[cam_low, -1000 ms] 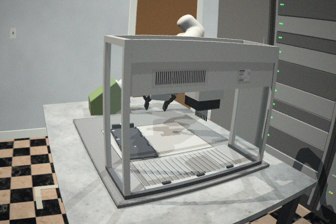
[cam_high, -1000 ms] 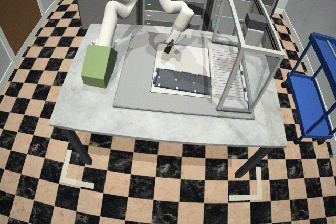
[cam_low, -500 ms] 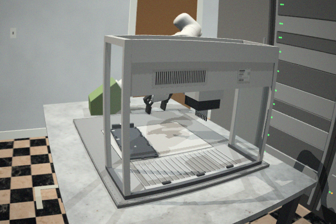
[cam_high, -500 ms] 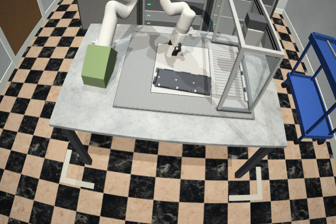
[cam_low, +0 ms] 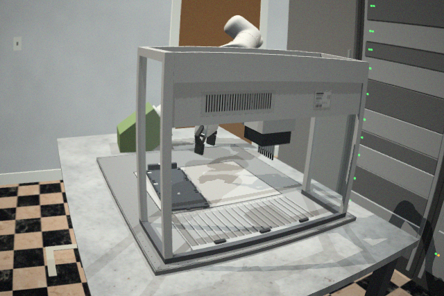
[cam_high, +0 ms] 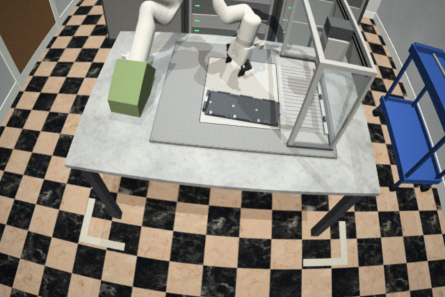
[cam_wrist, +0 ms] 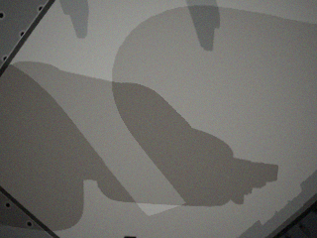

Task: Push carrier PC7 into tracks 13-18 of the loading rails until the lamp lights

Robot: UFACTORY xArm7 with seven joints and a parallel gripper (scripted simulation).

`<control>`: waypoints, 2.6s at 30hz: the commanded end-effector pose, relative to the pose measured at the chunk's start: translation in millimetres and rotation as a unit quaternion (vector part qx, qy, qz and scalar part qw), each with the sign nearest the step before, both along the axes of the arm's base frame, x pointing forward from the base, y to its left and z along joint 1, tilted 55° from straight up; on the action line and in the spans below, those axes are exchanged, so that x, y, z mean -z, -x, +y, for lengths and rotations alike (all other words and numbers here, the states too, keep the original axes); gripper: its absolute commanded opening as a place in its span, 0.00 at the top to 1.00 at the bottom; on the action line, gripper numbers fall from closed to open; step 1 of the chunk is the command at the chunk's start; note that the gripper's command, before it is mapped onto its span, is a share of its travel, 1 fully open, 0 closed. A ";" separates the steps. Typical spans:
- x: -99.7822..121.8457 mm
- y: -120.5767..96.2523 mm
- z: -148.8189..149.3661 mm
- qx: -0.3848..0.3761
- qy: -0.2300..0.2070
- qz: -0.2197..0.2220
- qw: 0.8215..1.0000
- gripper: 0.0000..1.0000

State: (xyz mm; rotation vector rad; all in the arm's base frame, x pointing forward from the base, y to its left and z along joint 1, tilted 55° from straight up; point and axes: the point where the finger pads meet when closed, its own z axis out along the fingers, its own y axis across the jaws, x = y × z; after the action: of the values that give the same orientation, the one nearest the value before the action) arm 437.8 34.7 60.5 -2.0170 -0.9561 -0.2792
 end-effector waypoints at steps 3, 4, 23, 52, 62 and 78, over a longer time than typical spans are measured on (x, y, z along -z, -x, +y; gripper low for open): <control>4.6 -16.3 -8.0 -0.042 -0.020 -0.091 0.995 0.00; 4.6 -16.3 -8.0 -0.049 -0.023 -0.106 0.993 0.00; 16.8 -53.6 -25.0 -0.170 -0.044 -0.342 0.923 0.00; 28.3 -59.0 -14.0 -0.192 -0.044 -0.383 0.903 0.00; 37.9 -59.2 -0.5 -0.192 -0.044 -0.383 0.903 0.00; 51.5 -59.4 18.6 -0.192 -0.045 -0.383 0.902 0.00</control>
State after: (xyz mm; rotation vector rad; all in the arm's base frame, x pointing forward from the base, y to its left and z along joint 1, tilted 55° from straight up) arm 495.7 51.4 11.9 -1.5720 -1.7555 -0.9135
